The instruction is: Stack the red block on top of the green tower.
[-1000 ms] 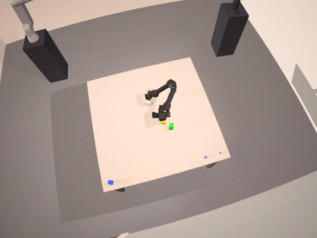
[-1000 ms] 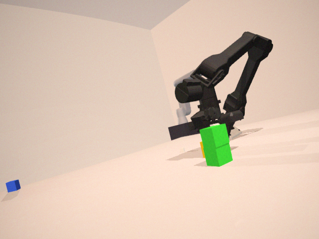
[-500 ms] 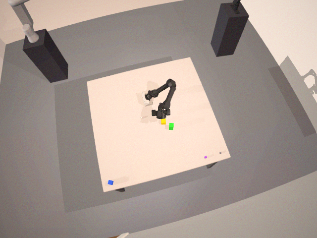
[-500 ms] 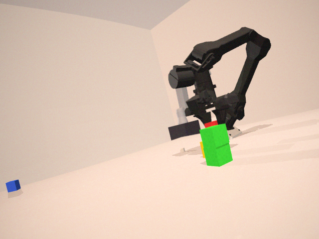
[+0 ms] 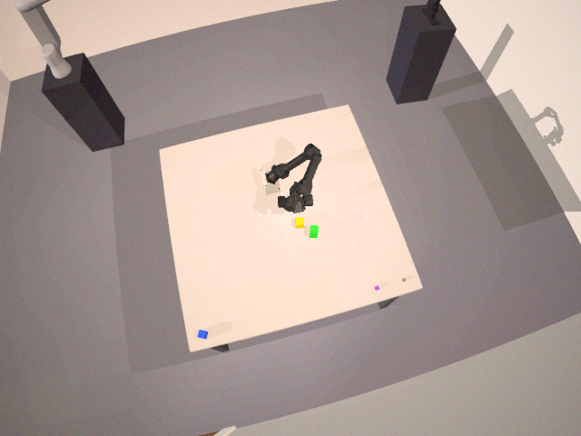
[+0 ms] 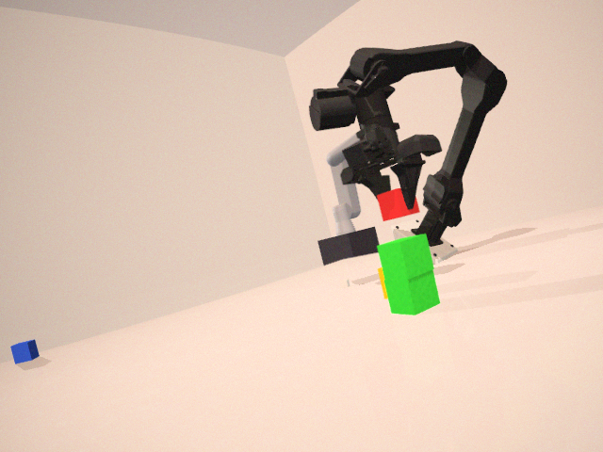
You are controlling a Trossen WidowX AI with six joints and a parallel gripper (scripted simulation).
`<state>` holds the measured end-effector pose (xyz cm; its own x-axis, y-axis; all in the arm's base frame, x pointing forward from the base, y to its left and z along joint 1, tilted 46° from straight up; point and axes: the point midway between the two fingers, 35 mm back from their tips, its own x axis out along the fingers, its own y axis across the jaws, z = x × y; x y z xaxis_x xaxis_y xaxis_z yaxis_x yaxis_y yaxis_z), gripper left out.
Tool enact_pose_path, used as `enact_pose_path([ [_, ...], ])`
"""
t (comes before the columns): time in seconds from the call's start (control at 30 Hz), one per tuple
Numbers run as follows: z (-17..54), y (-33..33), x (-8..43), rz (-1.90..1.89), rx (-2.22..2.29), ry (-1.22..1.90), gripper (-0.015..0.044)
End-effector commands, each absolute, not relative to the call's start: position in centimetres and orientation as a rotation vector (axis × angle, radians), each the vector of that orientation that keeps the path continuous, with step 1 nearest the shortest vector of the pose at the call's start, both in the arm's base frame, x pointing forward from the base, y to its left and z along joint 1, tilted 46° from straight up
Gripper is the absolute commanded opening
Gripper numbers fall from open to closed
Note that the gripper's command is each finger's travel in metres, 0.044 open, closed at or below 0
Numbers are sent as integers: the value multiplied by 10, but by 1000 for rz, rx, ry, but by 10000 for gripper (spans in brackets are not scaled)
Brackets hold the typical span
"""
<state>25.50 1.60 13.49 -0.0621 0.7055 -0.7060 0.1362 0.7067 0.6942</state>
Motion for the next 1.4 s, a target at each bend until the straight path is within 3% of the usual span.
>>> enact_pose_path([
  [0.0,135,16,255,536,702,1598,0],
  [1.37,184,68,375,518,736,1577,0],
])
